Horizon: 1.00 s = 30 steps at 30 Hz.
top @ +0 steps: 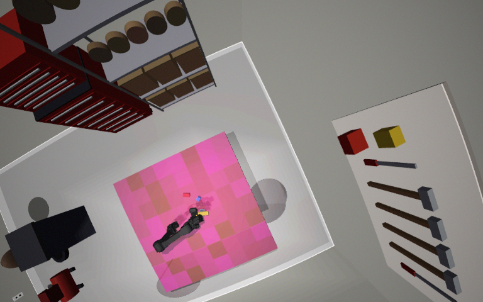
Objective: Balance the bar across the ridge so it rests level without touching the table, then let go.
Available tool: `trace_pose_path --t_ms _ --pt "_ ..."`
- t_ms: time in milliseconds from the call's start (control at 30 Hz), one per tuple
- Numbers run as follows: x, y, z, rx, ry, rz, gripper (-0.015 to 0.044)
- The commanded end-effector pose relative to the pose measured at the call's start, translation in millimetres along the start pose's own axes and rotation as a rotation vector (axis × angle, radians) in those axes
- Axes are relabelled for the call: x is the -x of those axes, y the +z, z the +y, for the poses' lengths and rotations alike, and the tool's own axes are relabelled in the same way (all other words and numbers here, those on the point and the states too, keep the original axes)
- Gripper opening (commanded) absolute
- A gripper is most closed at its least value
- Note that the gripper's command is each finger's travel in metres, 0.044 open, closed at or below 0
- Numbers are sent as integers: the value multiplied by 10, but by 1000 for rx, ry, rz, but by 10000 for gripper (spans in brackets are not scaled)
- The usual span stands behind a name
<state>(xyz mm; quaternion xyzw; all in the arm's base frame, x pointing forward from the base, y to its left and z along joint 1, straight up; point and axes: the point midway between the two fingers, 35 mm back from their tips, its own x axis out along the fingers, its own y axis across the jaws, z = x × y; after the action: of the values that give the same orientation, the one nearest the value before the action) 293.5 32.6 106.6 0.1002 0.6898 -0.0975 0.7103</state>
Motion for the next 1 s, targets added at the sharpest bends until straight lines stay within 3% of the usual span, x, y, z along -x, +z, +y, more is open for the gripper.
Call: trace_pose_path --t_ms 0,967 --pt "-5 1 4 3 4 1 0" --pt "-30 -3 3 3 4 1 0"
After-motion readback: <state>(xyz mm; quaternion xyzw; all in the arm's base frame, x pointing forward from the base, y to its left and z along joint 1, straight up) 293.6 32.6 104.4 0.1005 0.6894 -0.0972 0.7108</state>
